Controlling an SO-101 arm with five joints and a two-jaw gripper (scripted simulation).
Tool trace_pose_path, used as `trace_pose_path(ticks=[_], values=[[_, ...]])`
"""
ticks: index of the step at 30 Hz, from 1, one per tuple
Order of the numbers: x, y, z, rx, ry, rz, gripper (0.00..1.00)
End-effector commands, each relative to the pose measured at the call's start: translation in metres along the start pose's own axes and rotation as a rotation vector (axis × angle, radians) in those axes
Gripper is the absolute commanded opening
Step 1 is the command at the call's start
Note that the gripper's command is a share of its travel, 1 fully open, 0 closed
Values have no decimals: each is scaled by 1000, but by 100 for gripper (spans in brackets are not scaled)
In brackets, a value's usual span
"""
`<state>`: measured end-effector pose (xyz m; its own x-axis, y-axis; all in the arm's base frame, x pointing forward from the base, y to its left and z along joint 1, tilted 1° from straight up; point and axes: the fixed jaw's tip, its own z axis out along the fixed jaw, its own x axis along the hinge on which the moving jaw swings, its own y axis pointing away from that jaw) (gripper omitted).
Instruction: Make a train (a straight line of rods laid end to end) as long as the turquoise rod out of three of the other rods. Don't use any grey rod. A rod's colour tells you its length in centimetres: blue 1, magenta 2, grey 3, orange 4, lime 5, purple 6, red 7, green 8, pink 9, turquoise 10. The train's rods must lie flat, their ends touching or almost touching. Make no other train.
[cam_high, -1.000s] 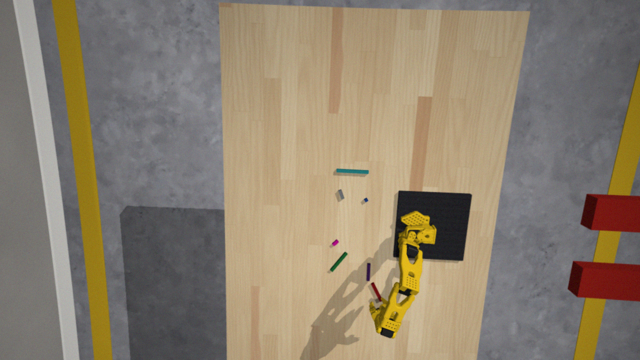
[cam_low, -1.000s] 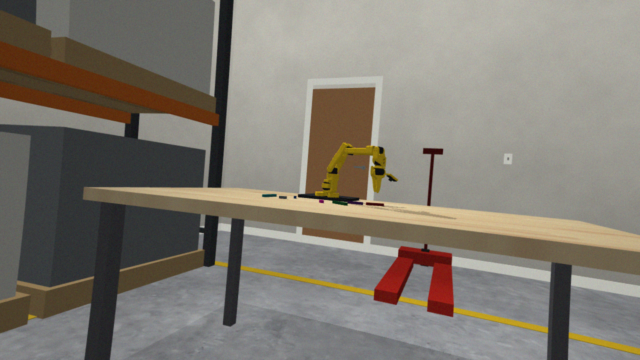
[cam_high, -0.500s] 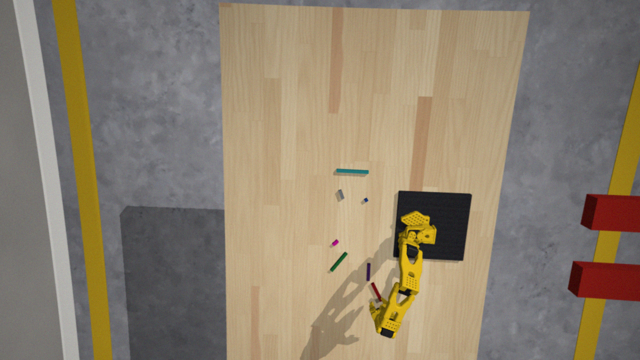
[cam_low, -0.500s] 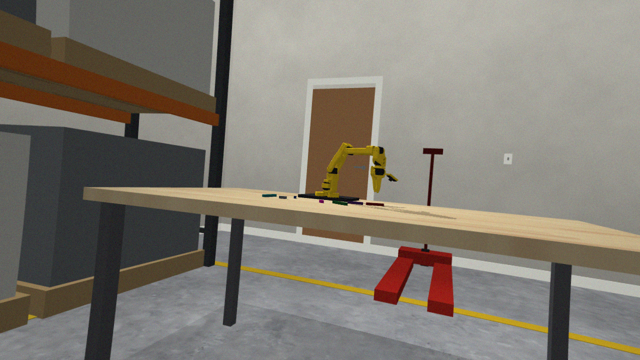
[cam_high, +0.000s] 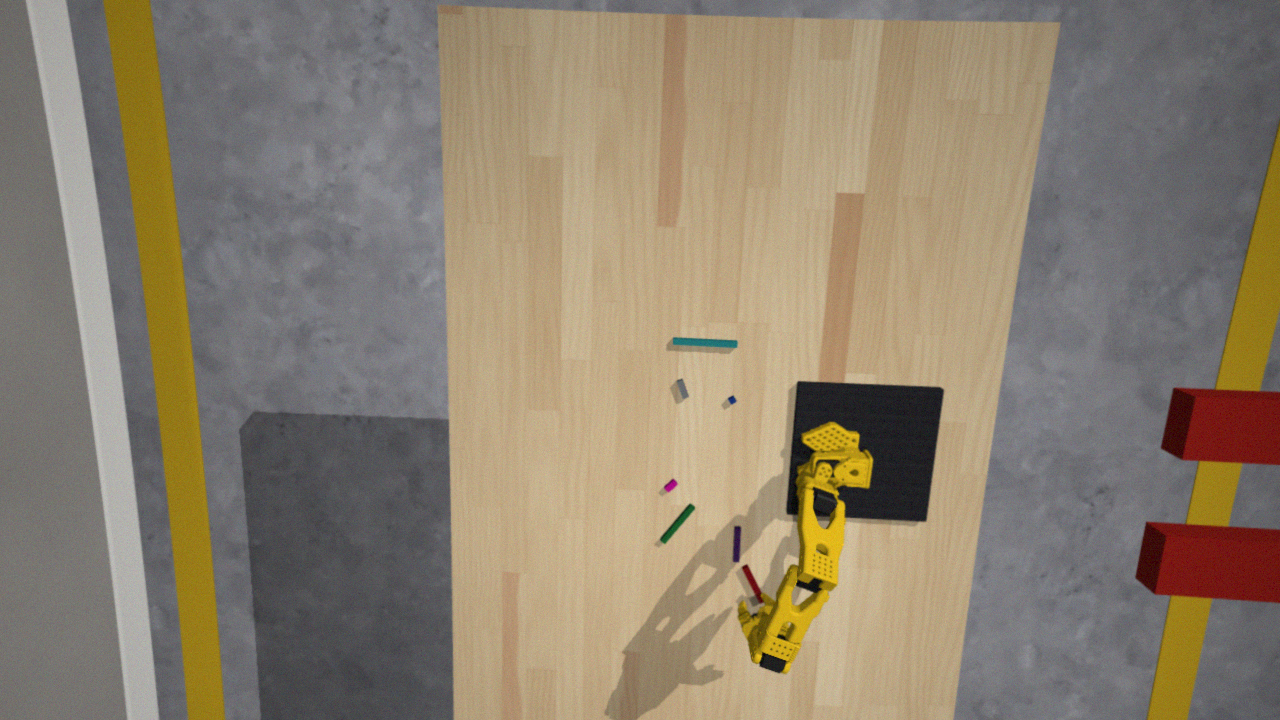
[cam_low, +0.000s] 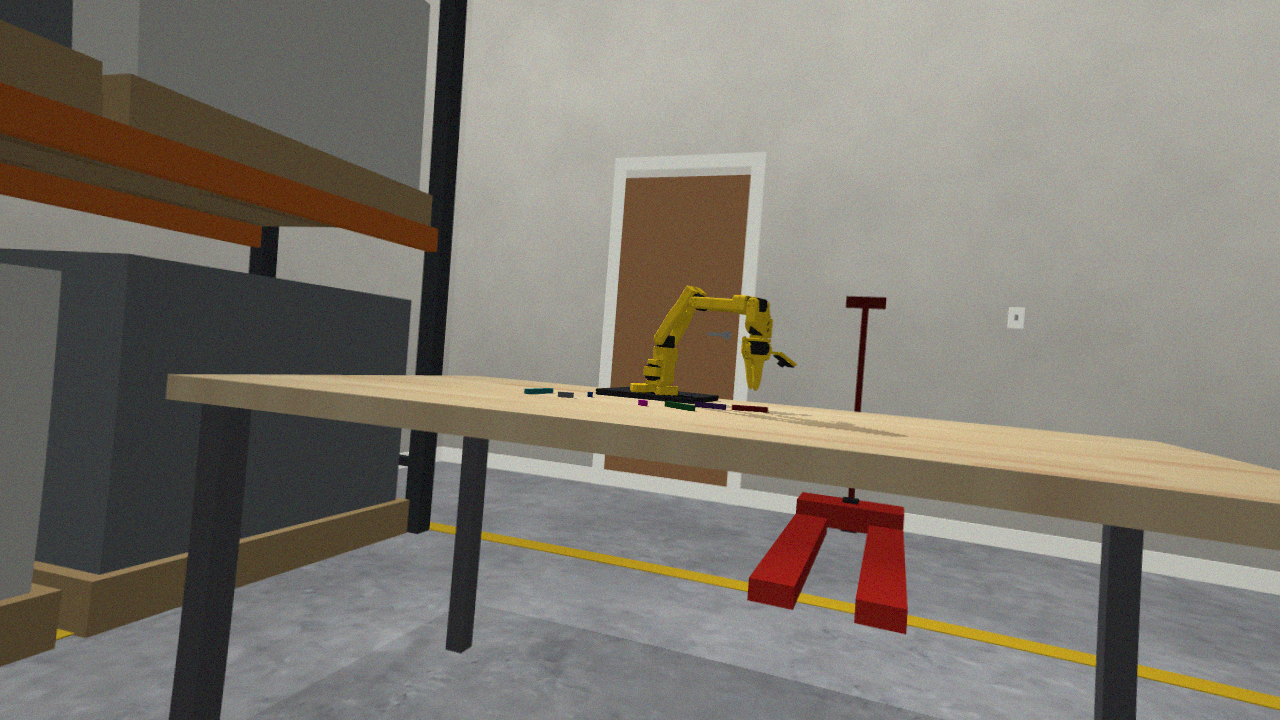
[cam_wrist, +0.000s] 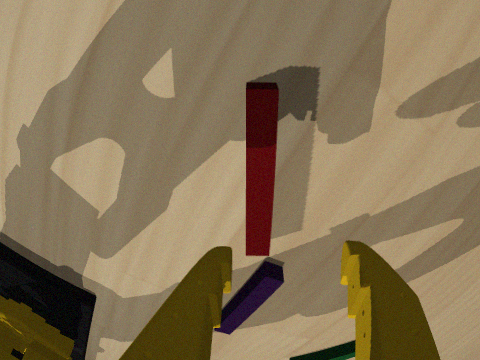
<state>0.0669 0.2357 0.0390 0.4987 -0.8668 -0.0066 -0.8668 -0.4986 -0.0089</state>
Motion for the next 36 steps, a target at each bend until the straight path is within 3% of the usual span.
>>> trace_pose_path(ticks=[1, 10, 19, 36], values=[[-1, 3, 12, -17, 14, 1, 19], [0, 3, 30, -17, 14, 1, 19], [1, 4, 41, -17, 14, 1, 19], [3, 6, 48, -24, 21, 1, 19]])
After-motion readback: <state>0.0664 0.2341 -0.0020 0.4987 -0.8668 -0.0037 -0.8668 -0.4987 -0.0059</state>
